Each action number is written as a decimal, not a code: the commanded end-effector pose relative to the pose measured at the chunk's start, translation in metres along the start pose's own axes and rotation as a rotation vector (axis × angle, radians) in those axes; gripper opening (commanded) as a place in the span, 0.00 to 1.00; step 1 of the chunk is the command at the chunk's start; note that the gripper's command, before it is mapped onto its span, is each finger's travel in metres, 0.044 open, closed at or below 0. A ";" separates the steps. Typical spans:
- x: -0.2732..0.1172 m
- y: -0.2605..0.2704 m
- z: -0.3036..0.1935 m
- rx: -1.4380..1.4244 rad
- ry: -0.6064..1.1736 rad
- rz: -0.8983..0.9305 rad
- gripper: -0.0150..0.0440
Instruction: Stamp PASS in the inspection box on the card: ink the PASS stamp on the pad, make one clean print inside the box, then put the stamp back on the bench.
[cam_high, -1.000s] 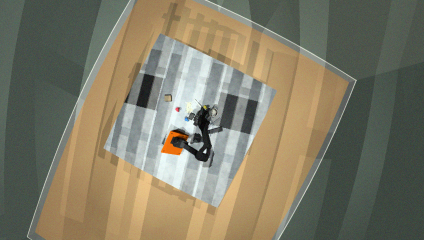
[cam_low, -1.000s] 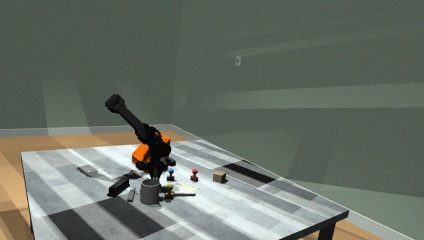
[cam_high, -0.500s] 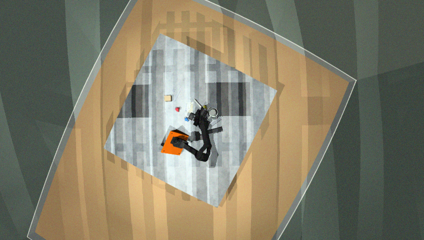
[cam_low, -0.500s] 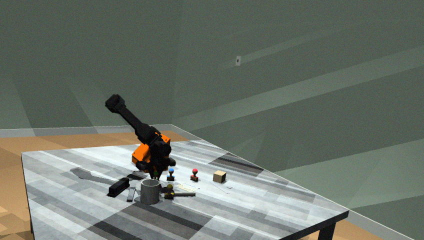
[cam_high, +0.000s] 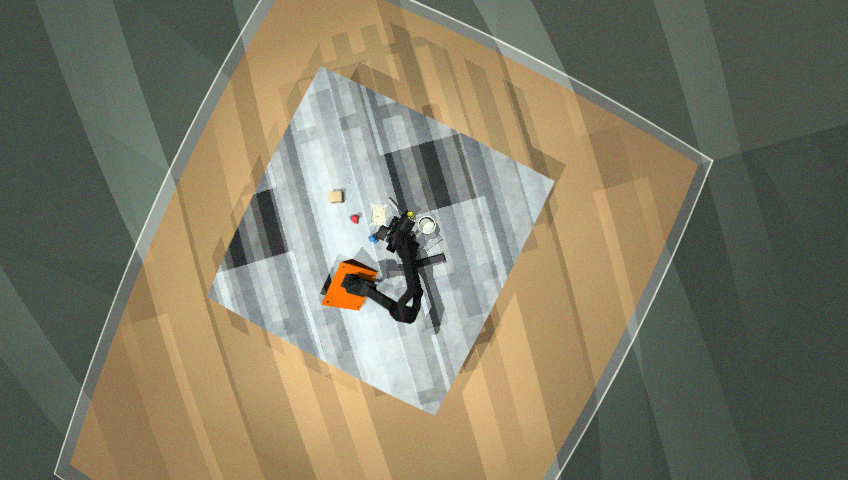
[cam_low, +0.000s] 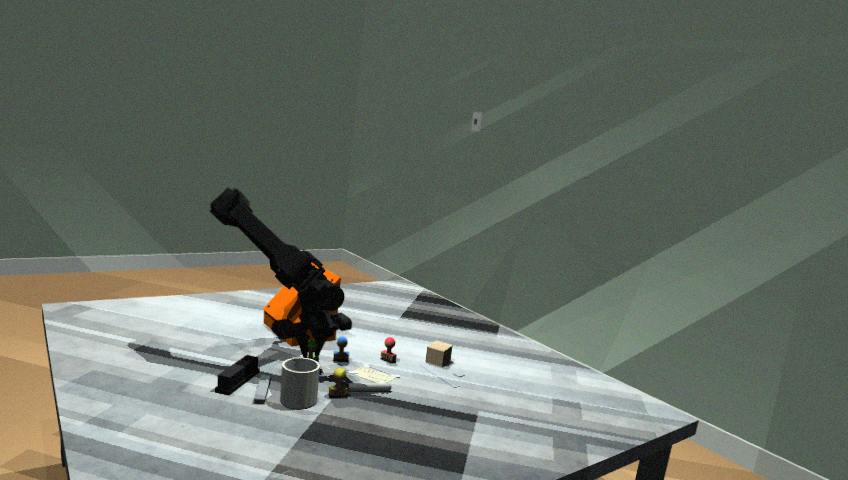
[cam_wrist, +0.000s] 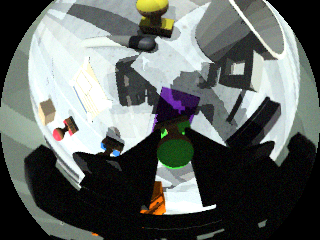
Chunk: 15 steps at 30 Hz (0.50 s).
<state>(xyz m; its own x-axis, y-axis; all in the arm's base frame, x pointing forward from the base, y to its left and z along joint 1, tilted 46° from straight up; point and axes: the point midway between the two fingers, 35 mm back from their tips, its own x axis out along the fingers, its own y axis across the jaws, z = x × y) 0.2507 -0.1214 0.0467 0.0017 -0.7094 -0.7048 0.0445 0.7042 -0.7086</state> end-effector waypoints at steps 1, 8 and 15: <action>-0.003 -0.001 0.001 0.006 -0.006 -0.005 0.25; -0.009 -0.001 0.002 0.006 -0.006 -0.004 0.25; -0.020 0.000 0.002 0.006 -0.006 -0.003 0.25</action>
<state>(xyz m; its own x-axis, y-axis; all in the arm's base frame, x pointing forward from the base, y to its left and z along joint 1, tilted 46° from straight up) 0.2504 -0.1120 0.0541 -0.0029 -0.7082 -0.7060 0.0415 0.7053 -0.7077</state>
